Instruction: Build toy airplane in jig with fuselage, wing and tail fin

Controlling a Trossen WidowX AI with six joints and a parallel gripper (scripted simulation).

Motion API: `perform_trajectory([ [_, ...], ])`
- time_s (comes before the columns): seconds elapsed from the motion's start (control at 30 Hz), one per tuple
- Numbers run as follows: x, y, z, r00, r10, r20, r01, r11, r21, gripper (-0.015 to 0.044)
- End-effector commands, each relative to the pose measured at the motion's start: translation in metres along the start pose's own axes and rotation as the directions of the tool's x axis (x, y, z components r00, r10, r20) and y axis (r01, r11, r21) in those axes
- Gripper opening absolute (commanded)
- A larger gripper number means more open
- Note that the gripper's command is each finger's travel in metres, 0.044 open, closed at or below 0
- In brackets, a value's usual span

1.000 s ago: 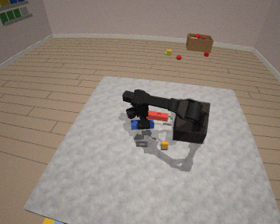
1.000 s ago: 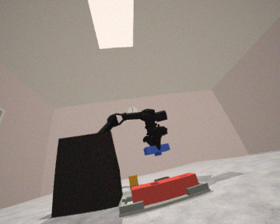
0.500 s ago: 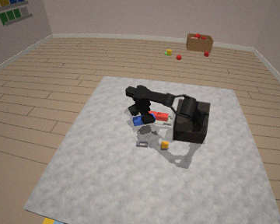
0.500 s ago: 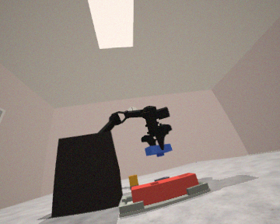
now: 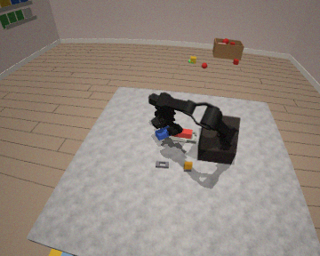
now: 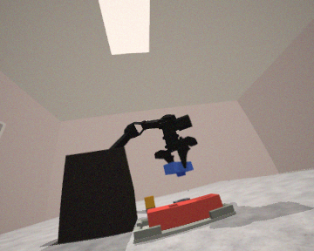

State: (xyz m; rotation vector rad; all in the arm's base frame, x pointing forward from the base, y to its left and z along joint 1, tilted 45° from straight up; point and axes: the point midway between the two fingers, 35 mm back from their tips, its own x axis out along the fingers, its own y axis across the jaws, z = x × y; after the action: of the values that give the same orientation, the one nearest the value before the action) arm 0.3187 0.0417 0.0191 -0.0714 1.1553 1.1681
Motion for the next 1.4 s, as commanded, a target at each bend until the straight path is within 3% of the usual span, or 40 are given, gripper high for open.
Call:
perform_trajectory([
  [0.0,0.003,-0.006,-0.012,1.0,0.003,-0.007,-0.003,0.998,-0.057,0.0],
  [0.67,0.015,-0.033,-0.071,1.0,0.007,-0.006,-0.008,0.918,-0.397,0.0],
  [1.37,0.032,-0.046,-0.135,1.0,0.023,0.008,-0.011,0.7,-0.714,0.0],
])
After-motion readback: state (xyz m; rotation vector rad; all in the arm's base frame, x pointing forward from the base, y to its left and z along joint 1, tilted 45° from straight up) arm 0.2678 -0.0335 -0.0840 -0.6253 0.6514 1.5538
